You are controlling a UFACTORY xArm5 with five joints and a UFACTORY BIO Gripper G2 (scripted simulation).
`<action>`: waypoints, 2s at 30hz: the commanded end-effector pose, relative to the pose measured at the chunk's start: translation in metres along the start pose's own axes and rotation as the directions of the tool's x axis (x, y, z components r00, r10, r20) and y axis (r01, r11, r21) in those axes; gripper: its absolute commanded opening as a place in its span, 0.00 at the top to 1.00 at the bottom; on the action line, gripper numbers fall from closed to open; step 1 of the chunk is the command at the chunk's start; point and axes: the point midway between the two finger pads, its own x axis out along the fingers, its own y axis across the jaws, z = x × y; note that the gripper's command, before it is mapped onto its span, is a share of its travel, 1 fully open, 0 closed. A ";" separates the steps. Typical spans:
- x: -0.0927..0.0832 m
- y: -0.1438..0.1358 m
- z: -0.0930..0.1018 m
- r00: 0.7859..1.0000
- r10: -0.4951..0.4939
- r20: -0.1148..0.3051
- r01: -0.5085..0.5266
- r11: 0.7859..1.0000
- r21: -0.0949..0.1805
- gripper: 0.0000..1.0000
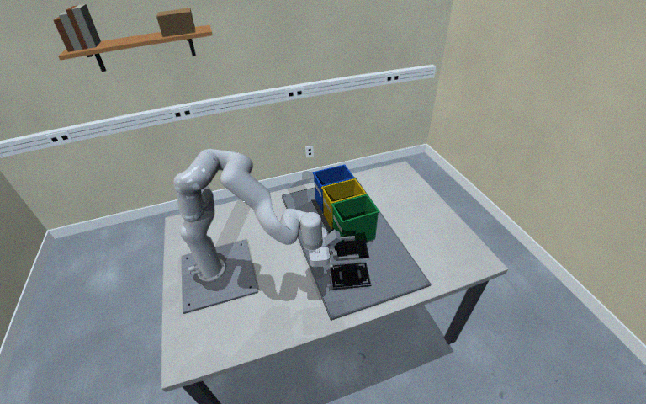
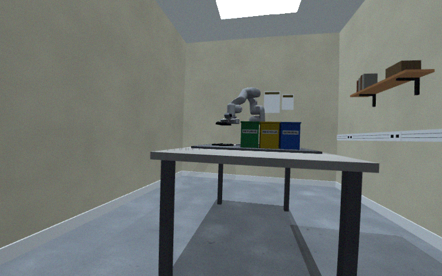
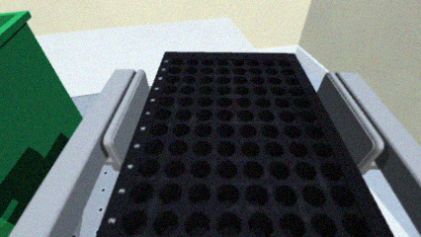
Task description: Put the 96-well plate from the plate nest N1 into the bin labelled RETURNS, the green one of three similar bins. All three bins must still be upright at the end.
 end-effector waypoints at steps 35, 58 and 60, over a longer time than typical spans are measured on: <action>0.002 0.003 0.041 0.999 0.033 0.005 -0.033 0.999 -0.001 1.00; 0.016 0.068 0.038 0.964 0.267 0.004 -0.267 0.964 -0.003 1.00; 0.017 0.071 0.038 0.964 0.267 0.004 -0.267 0.964 -0.003 1.00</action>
